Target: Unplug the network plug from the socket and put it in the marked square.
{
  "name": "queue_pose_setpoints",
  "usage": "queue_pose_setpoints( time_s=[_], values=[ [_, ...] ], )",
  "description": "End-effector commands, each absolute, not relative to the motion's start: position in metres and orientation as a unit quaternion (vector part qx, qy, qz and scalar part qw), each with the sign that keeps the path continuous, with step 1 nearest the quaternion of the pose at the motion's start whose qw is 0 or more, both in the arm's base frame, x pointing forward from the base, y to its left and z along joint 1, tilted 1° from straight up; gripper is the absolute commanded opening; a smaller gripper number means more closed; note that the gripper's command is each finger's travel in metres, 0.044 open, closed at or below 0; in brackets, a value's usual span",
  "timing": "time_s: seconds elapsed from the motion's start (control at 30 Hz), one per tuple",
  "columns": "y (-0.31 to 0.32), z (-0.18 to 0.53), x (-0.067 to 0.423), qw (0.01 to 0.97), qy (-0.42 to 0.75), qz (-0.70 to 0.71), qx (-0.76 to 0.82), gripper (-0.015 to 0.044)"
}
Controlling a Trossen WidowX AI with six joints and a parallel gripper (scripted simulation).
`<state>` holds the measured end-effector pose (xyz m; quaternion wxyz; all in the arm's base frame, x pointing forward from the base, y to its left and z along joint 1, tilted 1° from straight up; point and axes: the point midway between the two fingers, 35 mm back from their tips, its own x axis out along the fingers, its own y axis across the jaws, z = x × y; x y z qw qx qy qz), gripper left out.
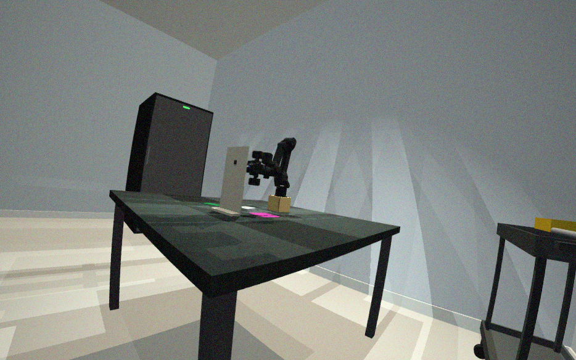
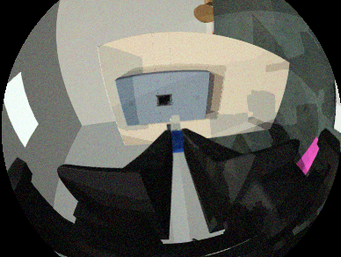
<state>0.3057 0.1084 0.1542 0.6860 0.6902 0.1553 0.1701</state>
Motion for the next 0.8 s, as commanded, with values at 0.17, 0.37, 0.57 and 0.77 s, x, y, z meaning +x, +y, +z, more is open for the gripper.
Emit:
queue_pose_setpoints(
  time_s=[0.17, 0.37, 0.57, 0.77],
  values=[
    [0.107, 0.157, 0.301, 0.685, 0.153, 0.174, 0.691, 0.0000],
    [0.108, 0.159, 0.302, 0.686, 0.155, 0.170, 0.690, 0.0000],
    [0.108, 0.168, 0.301, 0.686, 0.155, 0.171, 0.690, 0.0000],
    [0.108, 0.177, 0.299, 0.685, 0.154, 0.171, 0.691, 0.0000]
  ],
)
